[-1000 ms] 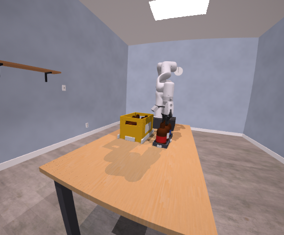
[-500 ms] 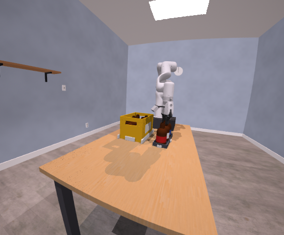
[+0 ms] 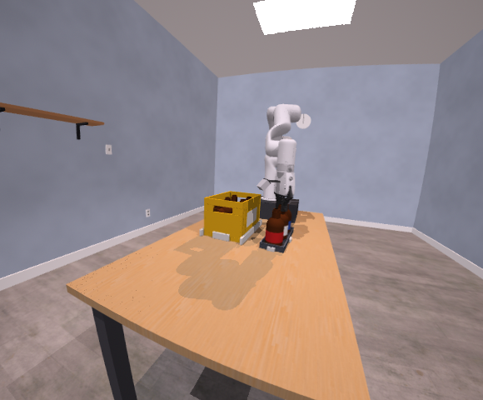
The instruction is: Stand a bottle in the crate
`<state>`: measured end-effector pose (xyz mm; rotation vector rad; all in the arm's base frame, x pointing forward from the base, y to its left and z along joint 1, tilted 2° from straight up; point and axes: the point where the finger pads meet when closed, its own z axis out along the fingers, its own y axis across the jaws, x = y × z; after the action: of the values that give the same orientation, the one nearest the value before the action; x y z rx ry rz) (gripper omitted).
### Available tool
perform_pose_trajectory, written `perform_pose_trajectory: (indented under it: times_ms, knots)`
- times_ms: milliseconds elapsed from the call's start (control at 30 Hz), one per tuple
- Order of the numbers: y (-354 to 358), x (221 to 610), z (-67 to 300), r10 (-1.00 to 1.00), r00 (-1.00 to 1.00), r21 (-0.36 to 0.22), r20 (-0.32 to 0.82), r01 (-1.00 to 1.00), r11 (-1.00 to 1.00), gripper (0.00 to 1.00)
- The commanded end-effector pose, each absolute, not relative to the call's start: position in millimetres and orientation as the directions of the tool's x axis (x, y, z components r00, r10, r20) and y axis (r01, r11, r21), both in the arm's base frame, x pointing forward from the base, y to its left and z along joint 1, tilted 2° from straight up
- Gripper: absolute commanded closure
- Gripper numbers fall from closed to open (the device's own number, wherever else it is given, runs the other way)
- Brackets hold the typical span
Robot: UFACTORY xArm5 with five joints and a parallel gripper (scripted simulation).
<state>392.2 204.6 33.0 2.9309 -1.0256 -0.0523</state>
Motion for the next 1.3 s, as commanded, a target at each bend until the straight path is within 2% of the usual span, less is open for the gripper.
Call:
perform_pose_trajectory:
  times_ms: [0, 1267]
  knots:
    - [205.5, 394.7, 38.5, -0.624, 0.782, 0.039, -0.017, -0.623, -0.781, 1.0]
    - [205.5, 397.0, 71.3, -0.624, 0.782, 0.039, -0.017, -0.623, -0.781, 1.0]
